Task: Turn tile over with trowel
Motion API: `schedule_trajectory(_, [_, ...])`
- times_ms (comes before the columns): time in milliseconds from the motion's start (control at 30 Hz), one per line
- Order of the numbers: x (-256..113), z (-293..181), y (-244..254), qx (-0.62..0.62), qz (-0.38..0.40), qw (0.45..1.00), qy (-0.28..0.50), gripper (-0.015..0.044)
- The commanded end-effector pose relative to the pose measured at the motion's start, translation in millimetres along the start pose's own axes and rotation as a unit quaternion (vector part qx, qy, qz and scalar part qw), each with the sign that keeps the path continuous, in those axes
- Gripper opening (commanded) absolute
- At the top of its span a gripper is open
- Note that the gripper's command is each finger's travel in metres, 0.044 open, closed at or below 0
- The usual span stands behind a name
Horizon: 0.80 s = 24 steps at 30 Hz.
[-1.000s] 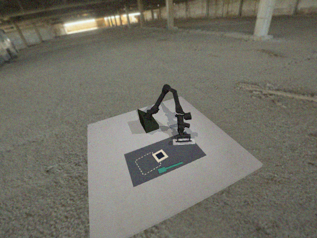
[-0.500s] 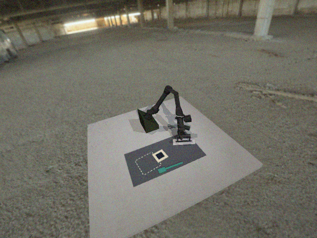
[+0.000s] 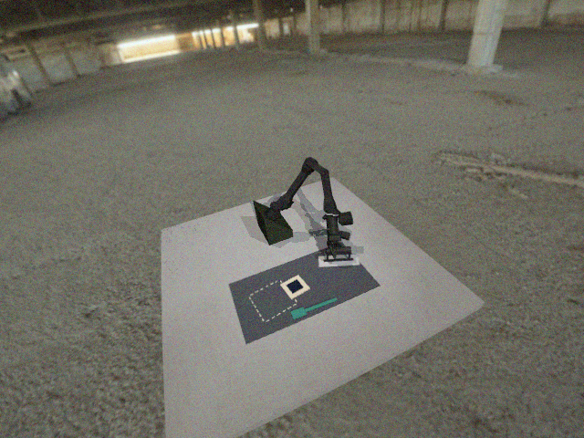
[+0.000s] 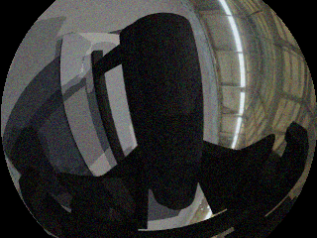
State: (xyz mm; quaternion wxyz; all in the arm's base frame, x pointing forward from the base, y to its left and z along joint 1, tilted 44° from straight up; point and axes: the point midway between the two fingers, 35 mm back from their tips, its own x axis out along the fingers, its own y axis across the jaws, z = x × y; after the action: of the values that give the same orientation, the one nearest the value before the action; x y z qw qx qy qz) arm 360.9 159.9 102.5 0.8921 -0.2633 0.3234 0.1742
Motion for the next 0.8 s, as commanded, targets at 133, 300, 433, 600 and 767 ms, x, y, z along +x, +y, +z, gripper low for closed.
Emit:
schedule_trajectory(133, [0.1,1.2,-0.1,-0.001,0.0,1.0,-0.002,0.0036])
schedule_trajectory(300, [0.1,1.2,-0.1,-0.001,0.0,1.0,-0.002,0.0003])
schedule_trajectory(433, [-8.6,1.8,-12.2,-0.001,0.0,1.0,-0.001,0.0])
schedule_trajectory(600, [-28.2,1.4,-35.7,-0.001,-0.001,1.0,0.0,0.0])
schedule_trajectory(767, [-38.4,0.5,-46.3,-0.001,-0.001,1.0,0.0,0.0])
